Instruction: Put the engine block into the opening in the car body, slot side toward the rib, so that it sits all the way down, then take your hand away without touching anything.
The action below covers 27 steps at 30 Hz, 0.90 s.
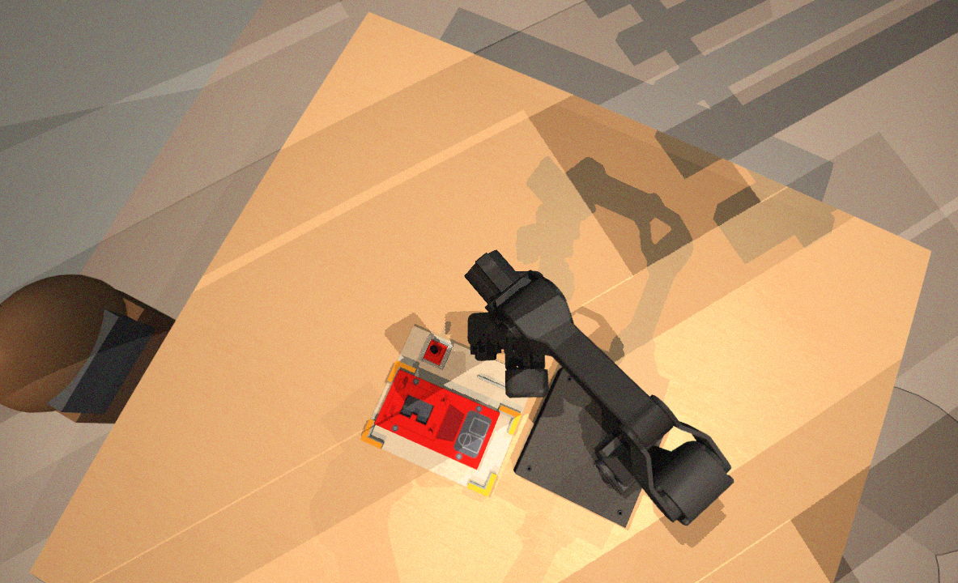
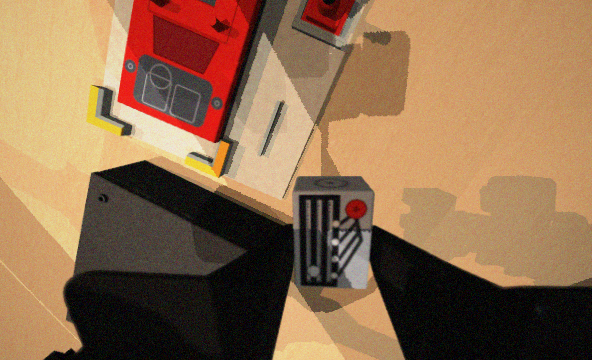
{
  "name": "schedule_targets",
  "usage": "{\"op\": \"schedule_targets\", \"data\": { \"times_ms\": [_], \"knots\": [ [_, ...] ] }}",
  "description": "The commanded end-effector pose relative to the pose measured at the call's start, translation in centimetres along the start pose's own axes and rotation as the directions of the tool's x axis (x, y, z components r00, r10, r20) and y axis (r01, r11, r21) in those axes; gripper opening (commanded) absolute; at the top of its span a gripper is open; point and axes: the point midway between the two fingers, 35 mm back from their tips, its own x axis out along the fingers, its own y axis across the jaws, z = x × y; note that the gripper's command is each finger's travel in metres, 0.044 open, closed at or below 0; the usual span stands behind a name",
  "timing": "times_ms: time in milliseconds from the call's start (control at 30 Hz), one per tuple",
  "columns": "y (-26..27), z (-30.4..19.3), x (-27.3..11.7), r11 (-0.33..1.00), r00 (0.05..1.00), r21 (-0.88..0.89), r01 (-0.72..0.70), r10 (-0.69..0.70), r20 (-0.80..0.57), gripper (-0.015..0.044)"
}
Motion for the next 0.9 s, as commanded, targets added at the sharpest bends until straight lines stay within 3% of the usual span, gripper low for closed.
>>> {"op": "schedule_targets", "data": {
  "times_ms": [0, 867],
  "knots": [
    [0.0, 0.2, -0.4, 1.000, 1.000, -0.006, 0.003, -0.003, 0.006, 0.0000],
    [1.5, 5.8, 1.4, 0.998, 1.000, 0.064, 0.003, -0.003, -0.007, 0.0000]
  ]
}}
